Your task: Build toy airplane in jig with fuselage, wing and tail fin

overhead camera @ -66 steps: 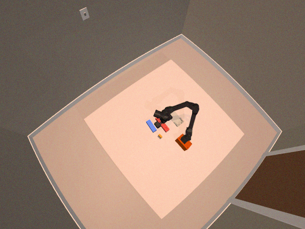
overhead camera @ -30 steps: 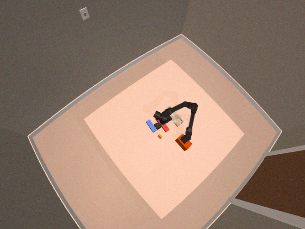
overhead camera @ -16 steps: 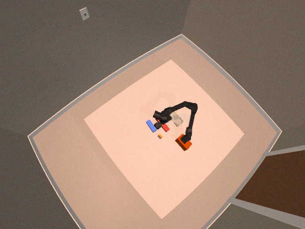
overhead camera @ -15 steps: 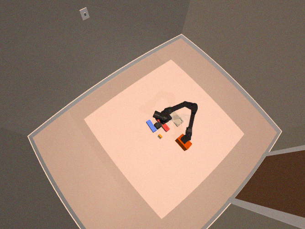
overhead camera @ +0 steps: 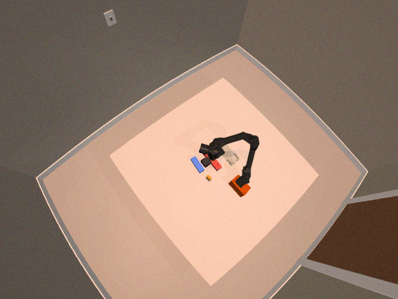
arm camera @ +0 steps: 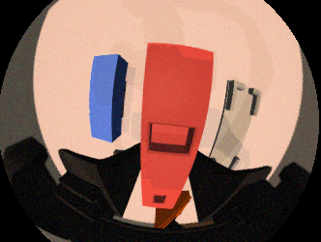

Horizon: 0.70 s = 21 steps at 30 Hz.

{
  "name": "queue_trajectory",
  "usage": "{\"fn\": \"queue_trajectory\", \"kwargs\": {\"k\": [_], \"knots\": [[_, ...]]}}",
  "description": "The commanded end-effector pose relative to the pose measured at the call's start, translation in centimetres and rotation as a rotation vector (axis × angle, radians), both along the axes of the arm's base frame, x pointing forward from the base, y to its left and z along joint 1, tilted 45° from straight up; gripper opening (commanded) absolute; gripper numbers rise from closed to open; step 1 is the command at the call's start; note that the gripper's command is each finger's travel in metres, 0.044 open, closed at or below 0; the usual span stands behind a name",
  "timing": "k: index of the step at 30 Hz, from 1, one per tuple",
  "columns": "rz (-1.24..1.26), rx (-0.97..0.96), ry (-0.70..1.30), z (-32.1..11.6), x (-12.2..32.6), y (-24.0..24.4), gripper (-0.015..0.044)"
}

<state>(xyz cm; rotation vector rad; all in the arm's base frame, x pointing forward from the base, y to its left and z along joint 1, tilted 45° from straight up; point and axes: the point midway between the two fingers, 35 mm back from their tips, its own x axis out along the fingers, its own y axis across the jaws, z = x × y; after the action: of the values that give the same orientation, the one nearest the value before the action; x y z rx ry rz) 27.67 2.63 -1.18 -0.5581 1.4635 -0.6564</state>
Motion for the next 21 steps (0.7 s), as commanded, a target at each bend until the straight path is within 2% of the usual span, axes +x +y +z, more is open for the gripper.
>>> {"fn": "queue_trajectory", "kwargs": {"k": [1, 21], "knots": [[-0.002, 0.014, -0.02, 1.4, 0.2, 1.2, 0.0], [-0.004, 0.007, -0.019, 5.1, -0.5, 4.4, 0.0]]}}
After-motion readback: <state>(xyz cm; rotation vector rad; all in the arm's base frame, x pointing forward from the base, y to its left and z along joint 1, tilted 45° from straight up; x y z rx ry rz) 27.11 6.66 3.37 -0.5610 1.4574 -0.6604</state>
